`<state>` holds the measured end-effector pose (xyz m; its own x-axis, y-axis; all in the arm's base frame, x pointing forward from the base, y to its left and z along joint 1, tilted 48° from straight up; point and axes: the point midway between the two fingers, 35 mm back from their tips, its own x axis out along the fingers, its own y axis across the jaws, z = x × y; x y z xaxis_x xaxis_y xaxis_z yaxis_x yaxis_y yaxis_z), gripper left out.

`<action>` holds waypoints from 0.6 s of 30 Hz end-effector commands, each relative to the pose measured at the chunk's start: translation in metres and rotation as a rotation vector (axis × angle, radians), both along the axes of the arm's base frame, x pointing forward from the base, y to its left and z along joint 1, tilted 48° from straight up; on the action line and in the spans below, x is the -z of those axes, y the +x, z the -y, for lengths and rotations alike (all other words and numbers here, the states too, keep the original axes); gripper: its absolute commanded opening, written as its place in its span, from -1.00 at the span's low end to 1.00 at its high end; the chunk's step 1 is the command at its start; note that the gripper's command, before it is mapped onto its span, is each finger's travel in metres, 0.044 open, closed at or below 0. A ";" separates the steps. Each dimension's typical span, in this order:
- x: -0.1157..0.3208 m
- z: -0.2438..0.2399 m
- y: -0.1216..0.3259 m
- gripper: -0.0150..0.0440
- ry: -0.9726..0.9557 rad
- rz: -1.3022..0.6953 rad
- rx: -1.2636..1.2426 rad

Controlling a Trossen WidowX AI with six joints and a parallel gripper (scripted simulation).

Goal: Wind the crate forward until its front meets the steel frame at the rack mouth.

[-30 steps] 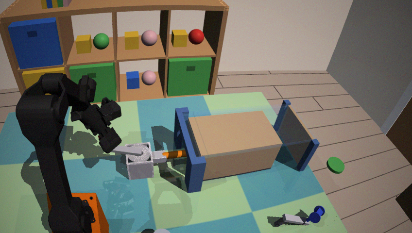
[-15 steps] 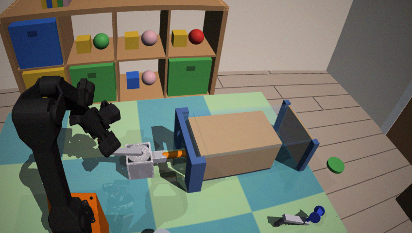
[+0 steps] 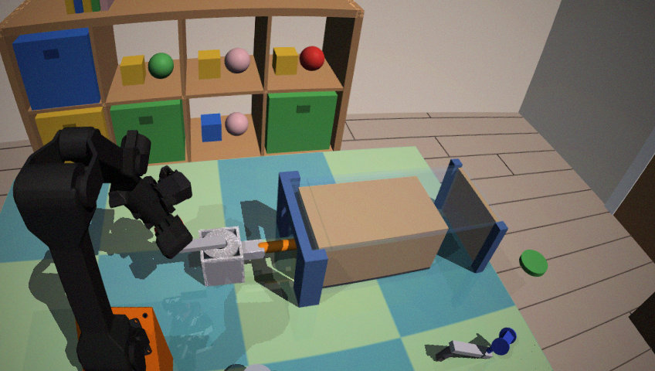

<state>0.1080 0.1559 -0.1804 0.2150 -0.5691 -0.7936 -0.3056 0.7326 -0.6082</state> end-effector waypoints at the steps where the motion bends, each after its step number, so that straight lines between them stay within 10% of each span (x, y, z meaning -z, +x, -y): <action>1: -0.012 0.015 -0.002 -0.49 -0.030 -0.012 -0.005; 18: -0.032 0.038 0.008 -0.49 -0.032 -0.011 -0.005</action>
<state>0.1123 0.1317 -0.1578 0.2001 -0.5680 -0.7984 -0.3165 0.7337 -0.6013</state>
